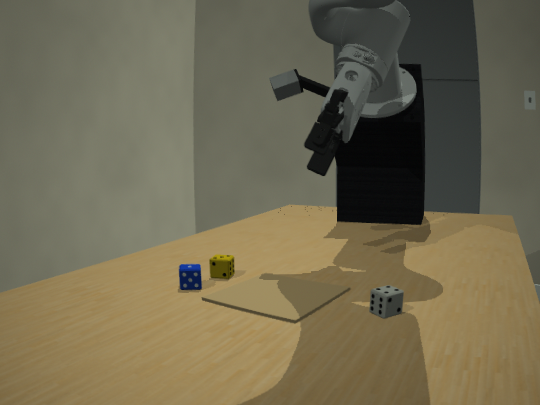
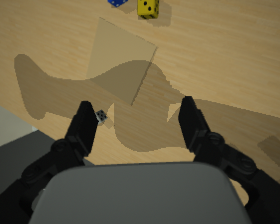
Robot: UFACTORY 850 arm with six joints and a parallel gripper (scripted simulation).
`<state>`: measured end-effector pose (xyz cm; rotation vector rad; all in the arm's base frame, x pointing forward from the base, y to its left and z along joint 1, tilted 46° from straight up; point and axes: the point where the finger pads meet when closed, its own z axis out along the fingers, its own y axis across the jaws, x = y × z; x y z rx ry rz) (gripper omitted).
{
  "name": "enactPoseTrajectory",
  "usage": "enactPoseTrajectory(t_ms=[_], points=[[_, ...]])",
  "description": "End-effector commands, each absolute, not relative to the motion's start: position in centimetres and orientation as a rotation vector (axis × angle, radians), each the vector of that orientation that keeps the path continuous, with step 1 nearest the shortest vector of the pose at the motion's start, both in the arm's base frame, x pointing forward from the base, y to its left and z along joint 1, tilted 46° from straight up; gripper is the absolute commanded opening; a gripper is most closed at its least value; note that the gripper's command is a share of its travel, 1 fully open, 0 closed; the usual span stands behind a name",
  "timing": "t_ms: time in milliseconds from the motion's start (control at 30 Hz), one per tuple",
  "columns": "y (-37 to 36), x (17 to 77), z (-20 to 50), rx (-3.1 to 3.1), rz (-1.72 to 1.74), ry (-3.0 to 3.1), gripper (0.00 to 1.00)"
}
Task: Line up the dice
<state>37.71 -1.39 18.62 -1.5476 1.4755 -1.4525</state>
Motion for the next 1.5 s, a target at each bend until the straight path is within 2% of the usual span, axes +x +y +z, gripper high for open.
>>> enactPoseTrajectory(t_ms=[0, 1467], points=[[-2.4, 38.5, 19.4, -1.630, -1.410, 1.440, 1.00], [-12.5, 47.7, 26.4, -2.214, -1.100, 1.156, 1.00]])
